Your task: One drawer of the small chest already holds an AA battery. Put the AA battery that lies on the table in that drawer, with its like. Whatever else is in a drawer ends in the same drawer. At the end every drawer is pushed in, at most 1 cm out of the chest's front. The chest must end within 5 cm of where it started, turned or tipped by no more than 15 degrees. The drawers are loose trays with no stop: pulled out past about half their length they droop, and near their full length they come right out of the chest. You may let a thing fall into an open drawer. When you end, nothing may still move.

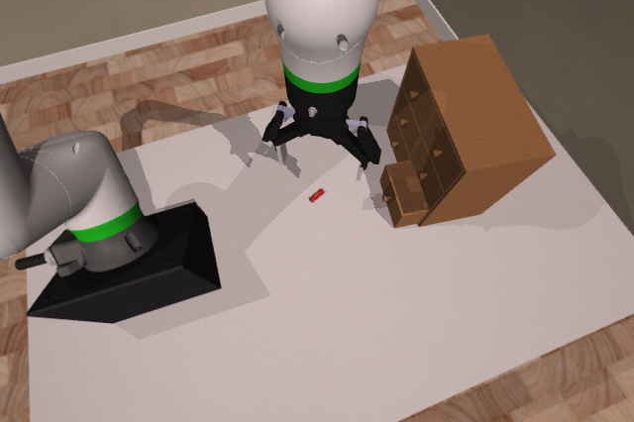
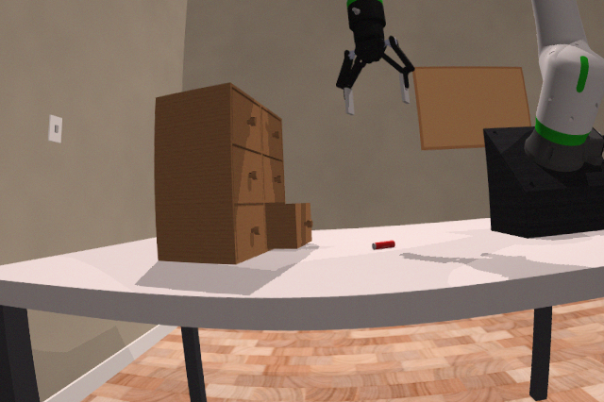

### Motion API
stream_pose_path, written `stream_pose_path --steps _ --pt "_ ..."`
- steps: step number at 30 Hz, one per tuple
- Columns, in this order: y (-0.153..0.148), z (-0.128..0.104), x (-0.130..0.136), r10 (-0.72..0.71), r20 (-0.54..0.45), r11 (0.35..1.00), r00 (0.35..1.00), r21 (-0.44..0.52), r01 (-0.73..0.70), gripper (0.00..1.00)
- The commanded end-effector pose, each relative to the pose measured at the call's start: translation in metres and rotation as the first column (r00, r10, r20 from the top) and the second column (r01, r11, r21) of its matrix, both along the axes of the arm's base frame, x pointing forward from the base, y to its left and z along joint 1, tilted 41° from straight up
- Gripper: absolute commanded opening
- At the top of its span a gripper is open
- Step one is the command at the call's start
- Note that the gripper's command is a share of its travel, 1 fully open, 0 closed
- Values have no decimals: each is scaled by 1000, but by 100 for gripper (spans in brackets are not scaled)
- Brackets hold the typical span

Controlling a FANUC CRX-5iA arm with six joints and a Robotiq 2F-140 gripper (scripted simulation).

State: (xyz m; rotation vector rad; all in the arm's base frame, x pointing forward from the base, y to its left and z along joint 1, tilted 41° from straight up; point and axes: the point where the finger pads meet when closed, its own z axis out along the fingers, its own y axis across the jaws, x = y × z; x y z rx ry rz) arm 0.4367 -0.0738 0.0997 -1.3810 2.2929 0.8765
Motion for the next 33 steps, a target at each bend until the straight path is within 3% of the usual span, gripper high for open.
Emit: stream_pose_path --steps 1,11,13,26,28,30,33 --pt "-1 -1 7 105 91 994 990 0 -105 100" --pt "-2 -3 21 327 285 943 901 -33 -332 100" --pt "-2 -3 21 327 285 943 901 -33 -332 100" --pt "-4 -5 40 561 497 804 662 -139 -577 100" --pt "-4 -5 42 589 523 778 616 -161 -607 100" --pt "-4 -5 42 589 523 778 616 -161 -607 100" --pt "-4 -6 46 626 558 737 545 -194 -648 100"
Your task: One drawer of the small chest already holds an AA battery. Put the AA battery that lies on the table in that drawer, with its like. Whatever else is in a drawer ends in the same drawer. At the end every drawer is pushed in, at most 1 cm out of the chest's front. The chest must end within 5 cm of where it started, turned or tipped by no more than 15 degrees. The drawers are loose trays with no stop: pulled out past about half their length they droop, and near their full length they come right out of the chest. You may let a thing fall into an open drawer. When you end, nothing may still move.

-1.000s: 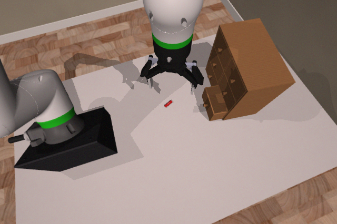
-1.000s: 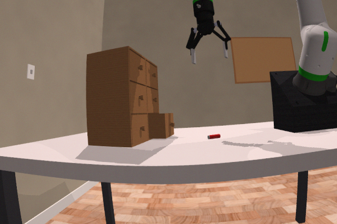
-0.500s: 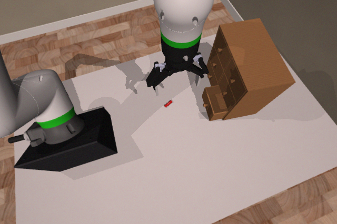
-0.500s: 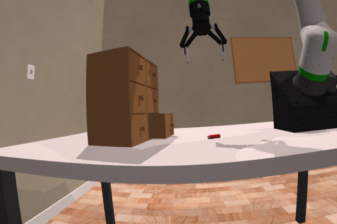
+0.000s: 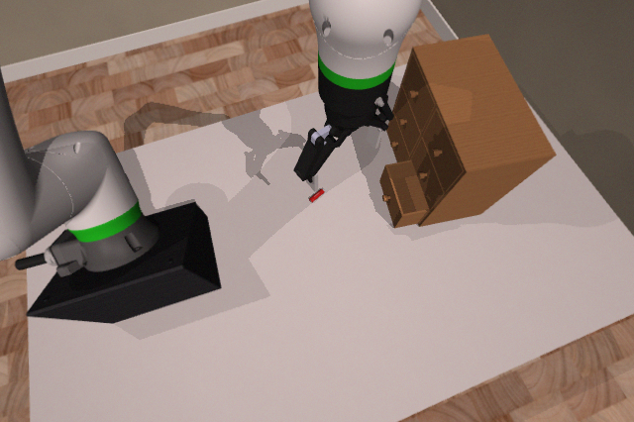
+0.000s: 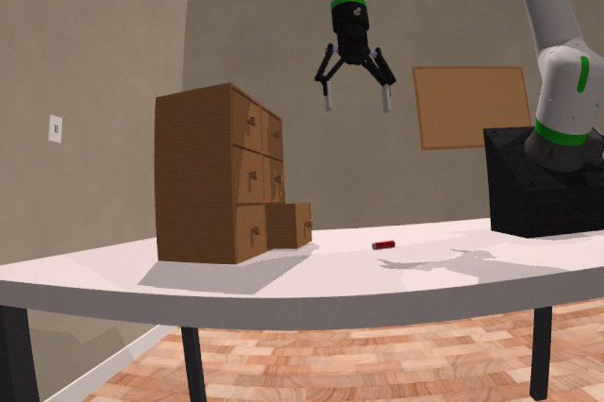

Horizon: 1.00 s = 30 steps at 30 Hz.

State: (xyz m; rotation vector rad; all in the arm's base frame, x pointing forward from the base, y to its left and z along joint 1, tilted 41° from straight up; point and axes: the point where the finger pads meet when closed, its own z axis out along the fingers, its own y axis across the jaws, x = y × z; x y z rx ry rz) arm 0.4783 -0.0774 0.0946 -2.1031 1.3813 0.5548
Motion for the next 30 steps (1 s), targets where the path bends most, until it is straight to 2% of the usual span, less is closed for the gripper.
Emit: stream_pose_path --steps 1,12,14,30 --pt "-1 -1 6 97 84 995 992 1 -98 100" --pt "-2 -2 20 311 271 949 911 -29 -315 100" --pt "-2 -2 20 311 271 949 911 -29 -315 100" --pt "-3 -4 35 513 453 843 729 -109 -526 100"
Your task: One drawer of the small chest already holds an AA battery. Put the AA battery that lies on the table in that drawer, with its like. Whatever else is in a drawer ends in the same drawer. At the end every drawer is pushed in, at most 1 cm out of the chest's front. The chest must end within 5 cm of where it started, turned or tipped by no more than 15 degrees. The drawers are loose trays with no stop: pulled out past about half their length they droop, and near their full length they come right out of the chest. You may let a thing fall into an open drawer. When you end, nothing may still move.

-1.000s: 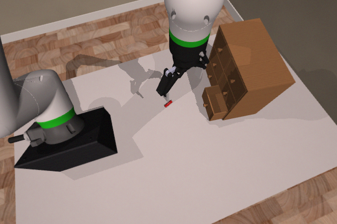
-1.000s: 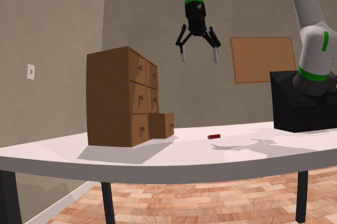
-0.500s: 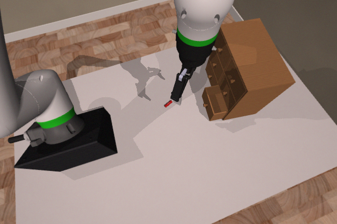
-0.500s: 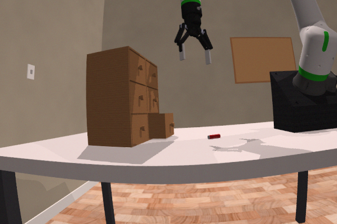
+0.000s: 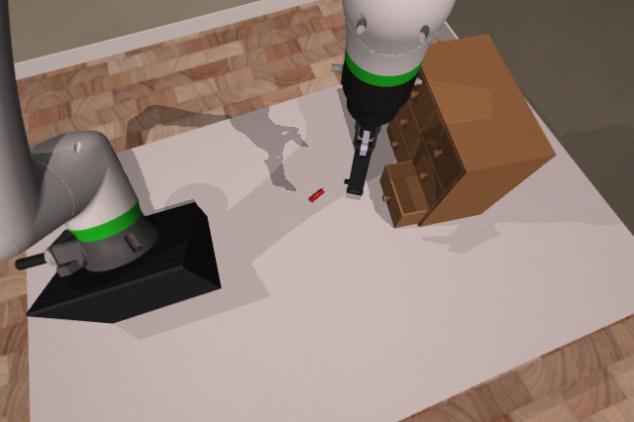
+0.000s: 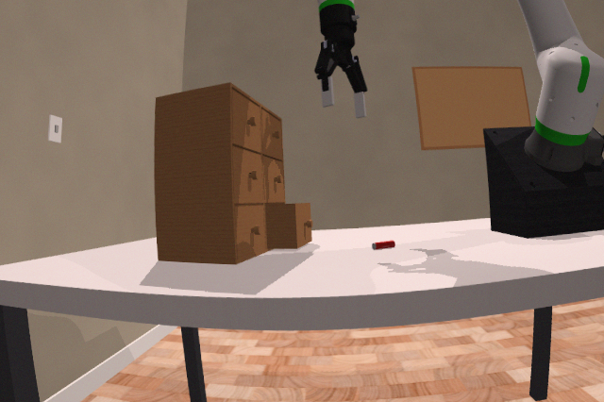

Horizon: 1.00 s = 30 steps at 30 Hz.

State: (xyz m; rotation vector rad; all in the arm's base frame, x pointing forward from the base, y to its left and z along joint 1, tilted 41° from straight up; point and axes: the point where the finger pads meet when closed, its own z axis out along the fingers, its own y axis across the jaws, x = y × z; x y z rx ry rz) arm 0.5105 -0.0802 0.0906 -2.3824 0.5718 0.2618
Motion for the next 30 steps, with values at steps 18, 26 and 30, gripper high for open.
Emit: stream_pose_path --steps 18,26,30 --pt "-1 -2 13 211 183 977 960 -10 -213 100" --pt "-2 -2 17 262 228 964 938 -18 -265 100" --pt "-2 -2 18 280 243 959 929 -22 -283 100"
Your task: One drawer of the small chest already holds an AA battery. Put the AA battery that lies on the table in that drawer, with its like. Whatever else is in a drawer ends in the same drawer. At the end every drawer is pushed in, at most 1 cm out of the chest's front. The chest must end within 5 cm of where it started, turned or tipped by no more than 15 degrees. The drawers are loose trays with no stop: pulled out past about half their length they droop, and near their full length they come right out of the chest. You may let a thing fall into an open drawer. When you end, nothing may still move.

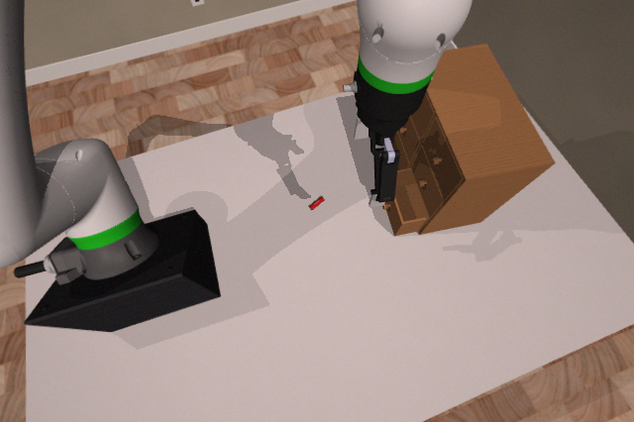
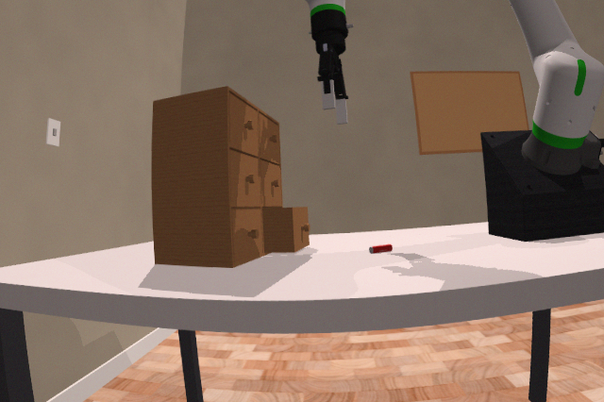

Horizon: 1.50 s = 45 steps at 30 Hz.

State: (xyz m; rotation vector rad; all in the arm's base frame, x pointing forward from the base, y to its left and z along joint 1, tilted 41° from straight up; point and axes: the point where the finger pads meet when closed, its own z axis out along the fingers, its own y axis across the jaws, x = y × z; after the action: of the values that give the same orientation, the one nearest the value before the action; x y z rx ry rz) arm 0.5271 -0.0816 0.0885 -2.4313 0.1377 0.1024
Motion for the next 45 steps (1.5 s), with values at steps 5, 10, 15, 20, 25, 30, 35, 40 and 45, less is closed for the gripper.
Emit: stream_pose_path --steps 5,10,15,20,25,30,35,40,45 --pt "0 0 2 27 24 1000 999 1 -27 100" --pt "0 0 3 39 34 999 999 1 -39 100" --pt "0 0 3 46 40 999 998 1 -46 100" --pt "0 0 3 48 41 999 998 1 -48 100" --pt "0 0 3 48 42 999 998 1 -48 100" --pt "1 -2 5 43 48 999 998 1 -43 100" --pt "10 -14 19 7 92 1000 996 1 -7 100" --pt "19 -27 34 -31 138 1000 990 3 31 100" --pt "38 -52 63 -105 229 994 968 11 106 100"
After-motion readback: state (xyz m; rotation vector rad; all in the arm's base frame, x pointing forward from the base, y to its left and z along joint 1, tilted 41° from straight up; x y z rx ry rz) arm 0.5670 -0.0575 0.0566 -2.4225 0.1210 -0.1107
